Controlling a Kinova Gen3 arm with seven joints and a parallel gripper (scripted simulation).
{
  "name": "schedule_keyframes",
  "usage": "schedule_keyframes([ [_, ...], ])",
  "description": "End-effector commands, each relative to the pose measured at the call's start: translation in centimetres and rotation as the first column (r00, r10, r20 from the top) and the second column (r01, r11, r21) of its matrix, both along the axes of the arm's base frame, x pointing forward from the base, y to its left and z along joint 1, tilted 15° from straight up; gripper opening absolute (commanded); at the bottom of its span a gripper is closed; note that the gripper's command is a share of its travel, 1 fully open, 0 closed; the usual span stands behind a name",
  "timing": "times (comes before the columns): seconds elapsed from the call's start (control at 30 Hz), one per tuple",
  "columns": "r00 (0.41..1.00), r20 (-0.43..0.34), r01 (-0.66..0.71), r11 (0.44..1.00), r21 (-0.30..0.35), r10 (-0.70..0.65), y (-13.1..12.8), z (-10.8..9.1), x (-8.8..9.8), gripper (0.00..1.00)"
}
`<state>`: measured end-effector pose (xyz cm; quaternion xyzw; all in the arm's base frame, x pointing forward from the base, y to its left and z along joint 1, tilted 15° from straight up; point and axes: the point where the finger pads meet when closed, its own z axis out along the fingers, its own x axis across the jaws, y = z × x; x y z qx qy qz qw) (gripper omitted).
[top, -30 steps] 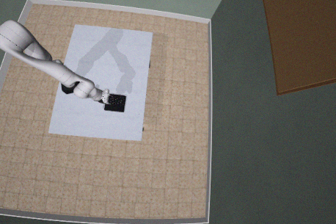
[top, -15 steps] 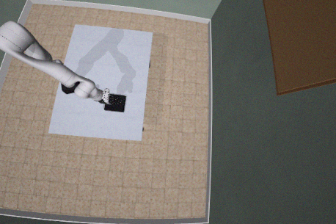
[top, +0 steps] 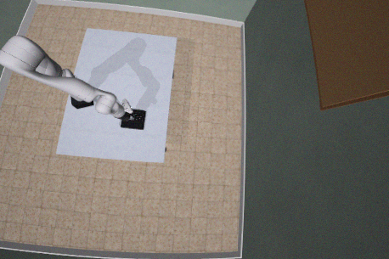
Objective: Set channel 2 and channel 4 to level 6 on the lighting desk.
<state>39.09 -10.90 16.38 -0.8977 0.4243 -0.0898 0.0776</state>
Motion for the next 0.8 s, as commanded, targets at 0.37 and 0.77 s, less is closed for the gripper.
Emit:
schedule_keyframes([
  [0.37,0.822,0.014,-0.564,0.817,-0.123,0.570,2.6,-3.0,2.5,1.00],
  [0.77,0.635,0.008,-0.757,0.625,-0.194,0.772,3.6,-4.0,3.7,1.00],
])
